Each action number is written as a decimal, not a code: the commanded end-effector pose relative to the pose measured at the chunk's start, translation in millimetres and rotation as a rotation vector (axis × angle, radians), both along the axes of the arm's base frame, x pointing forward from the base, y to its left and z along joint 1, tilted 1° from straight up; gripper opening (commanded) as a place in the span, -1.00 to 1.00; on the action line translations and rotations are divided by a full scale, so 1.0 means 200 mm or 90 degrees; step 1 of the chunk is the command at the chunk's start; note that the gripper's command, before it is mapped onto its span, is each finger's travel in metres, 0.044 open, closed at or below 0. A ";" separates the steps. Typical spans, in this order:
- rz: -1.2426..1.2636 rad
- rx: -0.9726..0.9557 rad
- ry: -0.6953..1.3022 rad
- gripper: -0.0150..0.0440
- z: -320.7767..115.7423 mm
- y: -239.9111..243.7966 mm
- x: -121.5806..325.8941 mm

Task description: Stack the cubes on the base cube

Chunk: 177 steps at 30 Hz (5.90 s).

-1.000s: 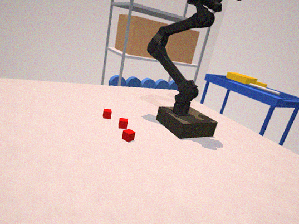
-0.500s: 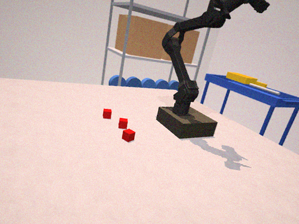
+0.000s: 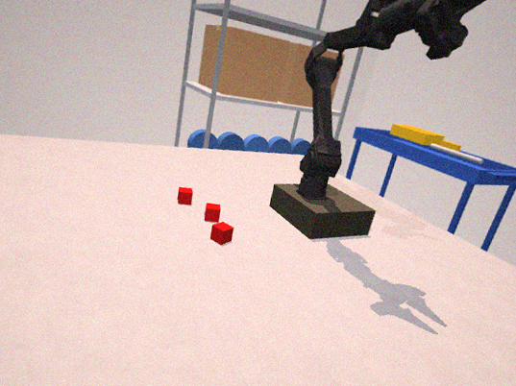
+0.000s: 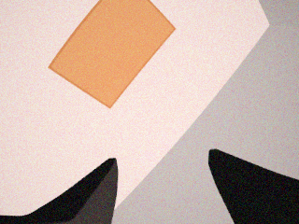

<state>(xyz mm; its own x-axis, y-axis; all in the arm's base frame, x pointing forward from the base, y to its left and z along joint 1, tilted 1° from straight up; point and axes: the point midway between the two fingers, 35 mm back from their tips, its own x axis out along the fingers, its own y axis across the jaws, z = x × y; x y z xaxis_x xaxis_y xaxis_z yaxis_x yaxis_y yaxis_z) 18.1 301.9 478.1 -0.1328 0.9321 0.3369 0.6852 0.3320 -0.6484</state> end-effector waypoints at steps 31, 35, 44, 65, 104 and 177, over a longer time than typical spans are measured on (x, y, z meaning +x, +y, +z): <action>-0.658 -0.442 0.803 0.41 -1.33 -0.54 1.43; -0.742 -0.454 0.920 0.41 -1.47 -0.73 1.48; -0.926 -0.452 1.191 0.41 -1.72 -1.16 1.45; -1.092 -0.416 1.473 0.41 -2.14 -1.55 1.29; -1.092 -0.417 1.473 -0.13 -2.44 -1.55 1.29; -1.092 -0.399 1.487 -0.14 -2.12 -1.14 1.32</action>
<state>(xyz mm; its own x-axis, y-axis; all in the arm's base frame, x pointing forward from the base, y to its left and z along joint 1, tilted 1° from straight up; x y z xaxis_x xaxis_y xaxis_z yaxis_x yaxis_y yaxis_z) 283.1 66.4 58.8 0.0306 -0.0010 -0.9995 -0.9383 0.3446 -0.0290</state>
